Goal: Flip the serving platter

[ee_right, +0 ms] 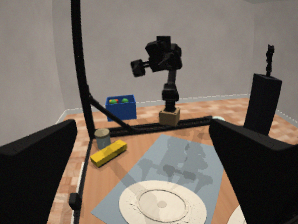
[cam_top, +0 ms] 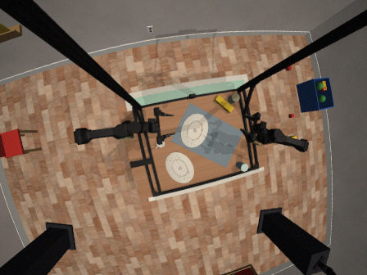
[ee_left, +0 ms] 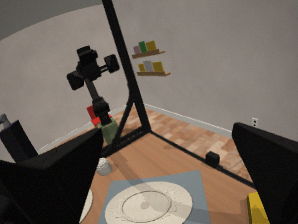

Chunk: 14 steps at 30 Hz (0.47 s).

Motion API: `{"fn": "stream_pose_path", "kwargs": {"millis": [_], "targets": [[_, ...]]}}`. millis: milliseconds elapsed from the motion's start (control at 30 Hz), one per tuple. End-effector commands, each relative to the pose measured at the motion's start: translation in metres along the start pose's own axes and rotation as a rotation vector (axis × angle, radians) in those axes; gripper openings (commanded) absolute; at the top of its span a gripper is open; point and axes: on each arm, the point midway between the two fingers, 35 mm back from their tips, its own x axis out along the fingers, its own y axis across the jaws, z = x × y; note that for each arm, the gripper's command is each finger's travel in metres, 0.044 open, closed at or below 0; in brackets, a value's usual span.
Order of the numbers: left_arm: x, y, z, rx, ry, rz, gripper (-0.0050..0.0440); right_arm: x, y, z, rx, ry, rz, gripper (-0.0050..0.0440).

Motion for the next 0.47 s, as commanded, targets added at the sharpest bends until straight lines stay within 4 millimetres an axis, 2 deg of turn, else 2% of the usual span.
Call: {"fn": "stream_pose_path", "kwargs": {"millis": [0, 67, 433], "targets": [[-0.0054, -0.0096, 0.0293, -0.185, -0.078, 0.019, 0.044, -0.0179, -0.0014, 0.0106, -0.039, -0.064, 0.016, 0.044], [-0.0077, -0.0121, 0.0363, -0.226, -0.098, 0.013, 0.044, -0.0223, -0.0014, 0.0146, -0.05, -0.084, 0.019, 0.044], [-0.0077, -0.0121, 0.0363, -0.226, -0.098, 0.013, 0.044, -0.0223, -0.0014, 0.0146, -0.05, -0.084, 0.019, 0.044]]}}
